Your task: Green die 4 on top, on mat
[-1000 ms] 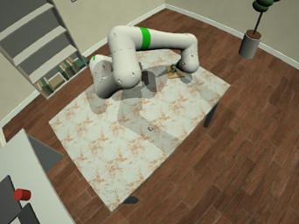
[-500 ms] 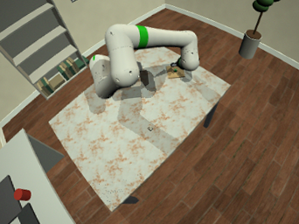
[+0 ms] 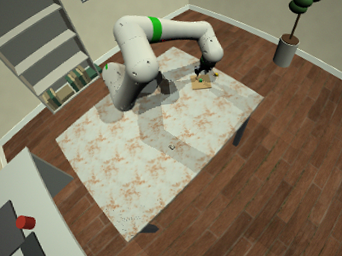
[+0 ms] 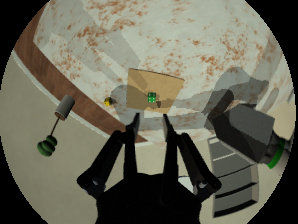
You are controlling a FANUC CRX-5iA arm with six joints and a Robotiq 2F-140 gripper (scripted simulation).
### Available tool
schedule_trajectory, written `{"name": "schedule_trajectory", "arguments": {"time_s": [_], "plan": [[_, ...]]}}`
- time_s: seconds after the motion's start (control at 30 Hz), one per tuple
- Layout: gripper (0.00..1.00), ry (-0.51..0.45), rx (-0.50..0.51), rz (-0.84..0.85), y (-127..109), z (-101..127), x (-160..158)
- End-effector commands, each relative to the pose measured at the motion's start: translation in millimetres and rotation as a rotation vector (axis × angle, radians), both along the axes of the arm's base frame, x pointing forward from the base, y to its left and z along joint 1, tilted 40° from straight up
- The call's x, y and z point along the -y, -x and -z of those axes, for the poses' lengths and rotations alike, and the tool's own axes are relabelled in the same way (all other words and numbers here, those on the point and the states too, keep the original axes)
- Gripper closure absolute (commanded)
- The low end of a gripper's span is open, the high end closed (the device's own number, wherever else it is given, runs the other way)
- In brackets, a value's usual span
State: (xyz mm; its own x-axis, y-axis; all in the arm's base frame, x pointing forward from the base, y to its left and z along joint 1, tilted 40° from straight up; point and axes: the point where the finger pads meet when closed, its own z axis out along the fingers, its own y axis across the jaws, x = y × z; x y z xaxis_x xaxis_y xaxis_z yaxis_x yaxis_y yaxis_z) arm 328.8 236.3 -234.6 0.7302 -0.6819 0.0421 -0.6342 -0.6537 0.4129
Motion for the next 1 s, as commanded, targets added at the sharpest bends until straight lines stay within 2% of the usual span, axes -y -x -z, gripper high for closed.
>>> {"name": "schedule_trajectory", "arguments": {"time_s": [0.0,0.13,0.4,0.7,0.97], "plan": [[0.6,0.007,0.007,-0.002,2,0,-1],[0.6,0.033,0.026,-0.014,3,0,0],[0.6,0.172,0.175,-0.108,5,1,-4],[0.6,0.198,0.196,-0.123,10,2,-6],[0.6,0.338,0.347,-0.216,12,3,-9]]}}
